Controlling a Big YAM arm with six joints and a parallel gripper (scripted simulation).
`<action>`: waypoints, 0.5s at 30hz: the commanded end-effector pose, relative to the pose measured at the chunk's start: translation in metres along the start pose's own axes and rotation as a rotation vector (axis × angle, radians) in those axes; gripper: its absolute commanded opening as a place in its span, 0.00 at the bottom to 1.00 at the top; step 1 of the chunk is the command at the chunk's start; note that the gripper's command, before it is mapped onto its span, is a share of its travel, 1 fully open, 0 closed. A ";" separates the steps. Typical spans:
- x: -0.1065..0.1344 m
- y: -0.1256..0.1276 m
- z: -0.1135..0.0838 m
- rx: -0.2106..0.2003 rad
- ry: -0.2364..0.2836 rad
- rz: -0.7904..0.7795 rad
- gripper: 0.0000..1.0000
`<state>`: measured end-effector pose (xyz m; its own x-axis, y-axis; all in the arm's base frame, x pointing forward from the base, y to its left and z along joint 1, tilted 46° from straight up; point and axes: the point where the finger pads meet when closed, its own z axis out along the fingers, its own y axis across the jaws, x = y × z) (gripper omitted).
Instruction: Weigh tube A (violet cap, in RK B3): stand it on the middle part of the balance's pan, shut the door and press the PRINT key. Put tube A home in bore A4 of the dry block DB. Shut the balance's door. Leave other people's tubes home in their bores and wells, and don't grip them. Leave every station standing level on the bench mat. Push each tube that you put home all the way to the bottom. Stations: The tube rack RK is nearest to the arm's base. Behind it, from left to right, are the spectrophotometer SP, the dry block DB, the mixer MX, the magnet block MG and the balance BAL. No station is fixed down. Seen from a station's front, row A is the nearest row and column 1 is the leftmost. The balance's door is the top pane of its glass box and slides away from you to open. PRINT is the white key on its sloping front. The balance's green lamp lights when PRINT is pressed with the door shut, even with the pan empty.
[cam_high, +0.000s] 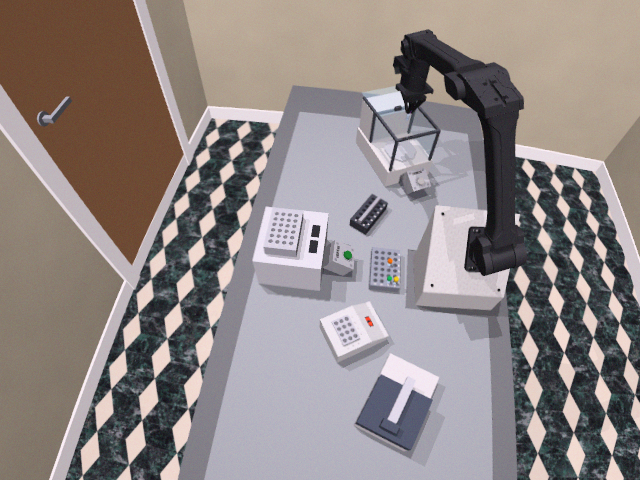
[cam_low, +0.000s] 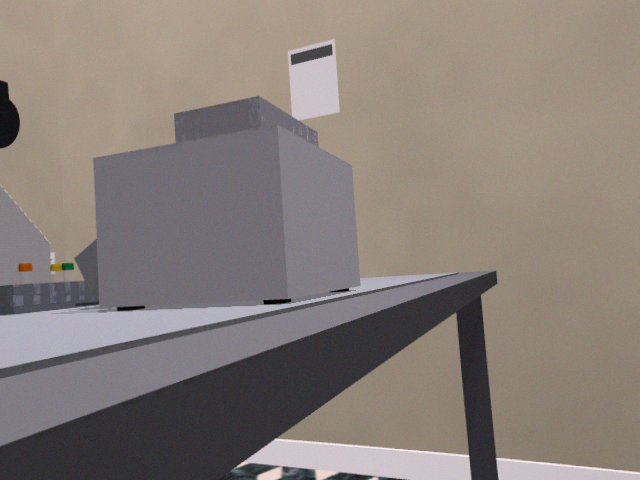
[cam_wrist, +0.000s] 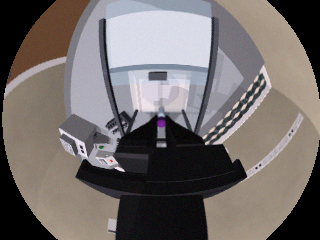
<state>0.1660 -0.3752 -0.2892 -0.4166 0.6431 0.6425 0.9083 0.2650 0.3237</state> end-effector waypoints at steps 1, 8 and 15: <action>-0.017 0.002 -0.046 0.009 -0.075 -0.021 0.09; -0.016 0.000 -0.055 0.007 -0.076 -0.019 0.09; -0.016 0.004 -0.066 0.014 -0.073 -0.025 0.09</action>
<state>0.1649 -0.3912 -0.2742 -0.4159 0.6439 0.6422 0.9086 0.2642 0.3236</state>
